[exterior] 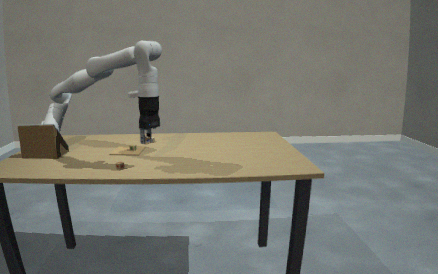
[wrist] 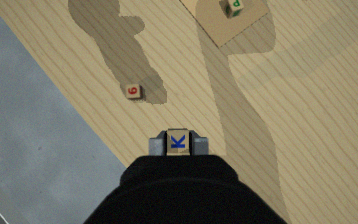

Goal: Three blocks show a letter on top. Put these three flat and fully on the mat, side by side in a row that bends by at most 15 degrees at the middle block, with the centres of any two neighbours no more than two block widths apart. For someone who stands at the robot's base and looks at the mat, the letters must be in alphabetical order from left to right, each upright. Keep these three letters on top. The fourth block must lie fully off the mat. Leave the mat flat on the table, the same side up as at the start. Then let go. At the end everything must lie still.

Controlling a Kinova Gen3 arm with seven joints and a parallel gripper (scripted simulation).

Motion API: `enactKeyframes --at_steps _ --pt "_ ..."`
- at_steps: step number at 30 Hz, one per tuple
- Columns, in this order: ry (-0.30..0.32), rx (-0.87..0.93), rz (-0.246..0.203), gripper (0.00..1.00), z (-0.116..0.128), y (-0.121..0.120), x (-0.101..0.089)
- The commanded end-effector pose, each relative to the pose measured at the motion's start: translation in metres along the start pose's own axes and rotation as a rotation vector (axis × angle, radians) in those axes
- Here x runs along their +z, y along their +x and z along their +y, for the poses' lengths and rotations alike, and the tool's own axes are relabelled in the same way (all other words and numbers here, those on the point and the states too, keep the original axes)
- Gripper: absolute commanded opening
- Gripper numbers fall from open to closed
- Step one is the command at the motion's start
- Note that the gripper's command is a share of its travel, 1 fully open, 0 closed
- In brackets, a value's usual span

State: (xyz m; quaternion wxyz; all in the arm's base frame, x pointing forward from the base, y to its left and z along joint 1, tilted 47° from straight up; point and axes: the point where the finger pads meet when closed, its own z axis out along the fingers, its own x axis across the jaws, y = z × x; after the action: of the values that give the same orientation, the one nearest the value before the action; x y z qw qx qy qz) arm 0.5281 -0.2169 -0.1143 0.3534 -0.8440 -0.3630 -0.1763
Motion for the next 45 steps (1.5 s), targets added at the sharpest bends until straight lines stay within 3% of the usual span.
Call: enactKeyframes --at_steps 1,21,34,45 --pt "0.005 0.008 0.007 0.49 -0.001 0.002 -0.001" --pt "0.0 -0.162 0.037 0.49 -0.008 0.011 -0.006" --pt "0.002 -0.512 0.083 0.49 -0.038 0.036 -0.011" --pt "-0.015 -0.945 0.107 0.49 -0.084 0.068 -0.017"
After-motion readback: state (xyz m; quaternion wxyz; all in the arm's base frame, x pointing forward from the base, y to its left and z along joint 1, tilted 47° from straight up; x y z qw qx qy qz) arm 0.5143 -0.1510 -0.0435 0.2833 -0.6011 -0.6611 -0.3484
